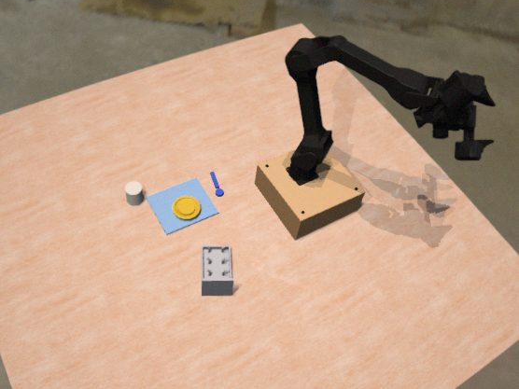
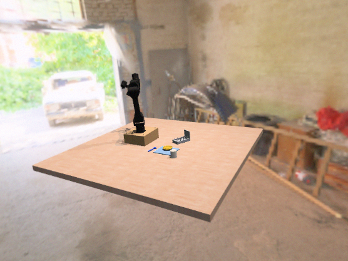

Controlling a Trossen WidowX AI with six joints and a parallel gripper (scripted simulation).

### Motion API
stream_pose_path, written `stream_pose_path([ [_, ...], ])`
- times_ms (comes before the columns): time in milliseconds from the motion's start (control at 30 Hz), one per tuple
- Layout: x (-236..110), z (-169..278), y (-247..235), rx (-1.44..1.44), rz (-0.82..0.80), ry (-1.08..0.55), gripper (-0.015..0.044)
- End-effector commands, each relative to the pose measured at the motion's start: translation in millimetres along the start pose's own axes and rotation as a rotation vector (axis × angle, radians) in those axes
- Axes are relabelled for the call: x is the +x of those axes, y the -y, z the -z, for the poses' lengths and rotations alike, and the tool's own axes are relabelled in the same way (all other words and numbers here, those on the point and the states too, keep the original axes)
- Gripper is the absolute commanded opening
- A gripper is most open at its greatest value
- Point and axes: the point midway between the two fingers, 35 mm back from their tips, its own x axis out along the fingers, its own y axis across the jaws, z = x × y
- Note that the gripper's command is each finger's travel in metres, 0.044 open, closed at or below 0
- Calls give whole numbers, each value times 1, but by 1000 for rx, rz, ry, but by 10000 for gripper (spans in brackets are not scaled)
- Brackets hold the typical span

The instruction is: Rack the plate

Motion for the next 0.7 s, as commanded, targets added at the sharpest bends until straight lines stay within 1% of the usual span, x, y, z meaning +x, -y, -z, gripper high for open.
stream_pose_path([
  [0, -1, 0, 0, 1, -1, -1, 400],
  [200, -20, 3, -17, 34, -39, -40, 400],
  [667, -53, 25, -97, 379, -249, -166, 400],
])
